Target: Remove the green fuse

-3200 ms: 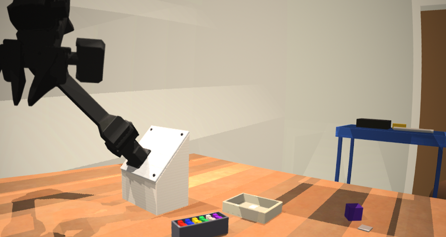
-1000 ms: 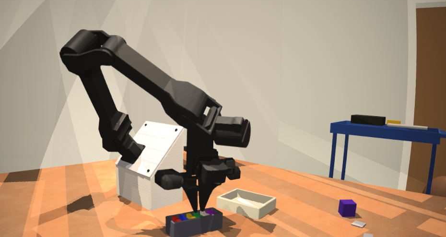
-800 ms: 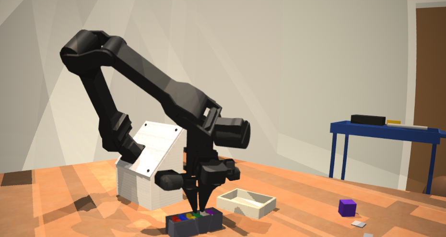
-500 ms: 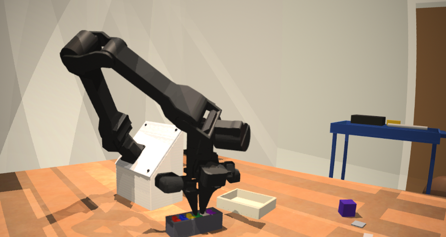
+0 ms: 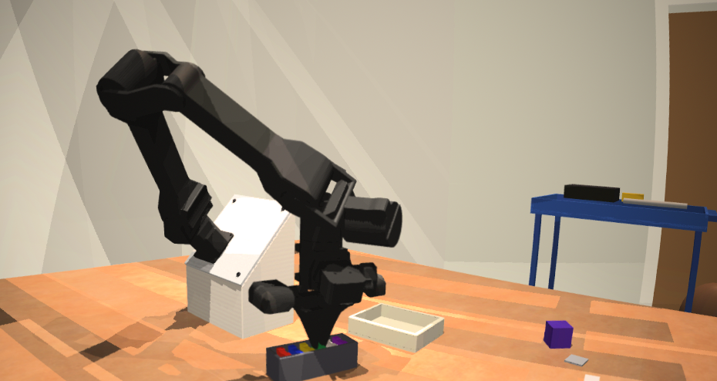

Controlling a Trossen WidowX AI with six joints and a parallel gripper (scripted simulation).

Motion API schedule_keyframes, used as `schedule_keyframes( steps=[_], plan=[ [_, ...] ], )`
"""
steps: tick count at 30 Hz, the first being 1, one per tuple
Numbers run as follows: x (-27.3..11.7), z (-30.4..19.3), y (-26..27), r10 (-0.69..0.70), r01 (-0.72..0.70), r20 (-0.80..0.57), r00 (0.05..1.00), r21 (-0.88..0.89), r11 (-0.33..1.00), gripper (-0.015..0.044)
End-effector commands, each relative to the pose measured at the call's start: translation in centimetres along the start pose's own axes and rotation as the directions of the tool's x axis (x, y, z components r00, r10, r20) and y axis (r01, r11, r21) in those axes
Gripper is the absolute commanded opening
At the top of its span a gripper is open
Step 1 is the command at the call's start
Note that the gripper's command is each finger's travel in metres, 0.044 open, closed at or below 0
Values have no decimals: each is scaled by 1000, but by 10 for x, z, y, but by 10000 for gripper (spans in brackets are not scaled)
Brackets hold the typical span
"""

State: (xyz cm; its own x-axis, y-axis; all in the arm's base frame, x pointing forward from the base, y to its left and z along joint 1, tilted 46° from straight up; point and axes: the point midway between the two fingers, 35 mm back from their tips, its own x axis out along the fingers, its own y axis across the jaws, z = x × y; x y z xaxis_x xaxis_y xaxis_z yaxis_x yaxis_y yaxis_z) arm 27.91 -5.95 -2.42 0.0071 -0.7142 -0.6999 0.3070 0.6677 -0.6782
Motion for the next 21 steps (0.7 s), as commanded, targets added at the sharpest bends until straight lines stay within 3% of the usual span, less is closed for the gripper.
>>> schedule_keyframes(
  steps=[1,21],
  plan=[
    [0,0,0,0,0,0,1000,0,1000,5],
    [-7,0,0,1,-1,0,1000,-1,1000,0]
  ],
)
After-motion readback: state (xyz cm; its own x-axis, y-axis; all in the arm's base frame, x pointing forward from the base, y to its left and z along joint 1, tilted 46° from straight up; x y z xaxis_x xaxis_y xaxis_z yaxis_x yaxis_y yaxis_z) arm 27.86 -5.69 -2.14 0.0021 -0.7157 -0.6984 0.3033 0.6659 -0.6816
